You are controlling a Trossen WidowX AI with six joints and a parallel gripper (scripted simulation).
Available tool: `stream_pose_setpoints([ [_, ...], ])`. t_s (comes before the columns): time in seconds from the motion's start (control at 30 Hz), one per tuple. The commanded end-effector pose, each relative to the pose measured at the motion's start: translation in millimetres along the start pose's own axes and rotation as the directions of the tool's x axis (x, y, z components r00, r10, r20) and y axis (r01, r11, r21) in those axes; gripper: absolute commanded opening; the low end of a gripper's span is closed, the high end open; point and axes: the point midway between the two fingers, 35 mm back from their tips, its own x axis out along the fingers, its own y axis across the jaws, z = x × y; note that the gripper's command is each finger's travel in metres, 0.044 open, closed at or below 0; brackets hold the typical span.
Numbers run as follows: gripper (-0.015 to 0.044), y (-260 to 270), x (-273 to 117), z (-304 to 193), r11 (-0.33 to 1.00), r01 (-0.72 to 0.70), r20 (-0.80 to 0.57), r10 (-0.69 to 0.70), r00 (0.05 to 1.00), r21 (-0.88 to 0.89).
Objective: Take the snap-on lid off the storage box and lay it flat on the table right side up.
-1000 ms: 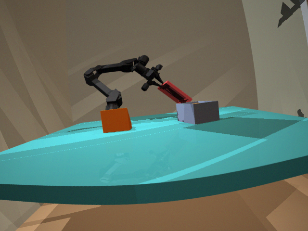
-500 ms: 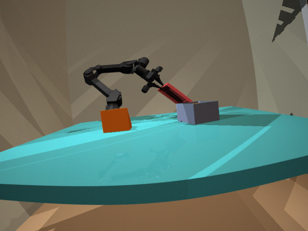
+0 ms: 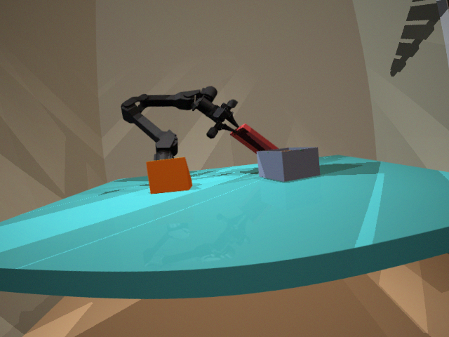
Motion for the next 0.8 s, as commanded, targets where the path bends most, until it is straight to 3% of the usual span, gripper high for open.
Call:
stream_pose_setpoints([
  [0.0,0.0,0,2,0,1.0,-0.013,0.005,0.013,1.0,0.002],
  [0.77,0.0,-14,14,0,1.0,-0.014,0.004,0.014,1.0,0.003],
])
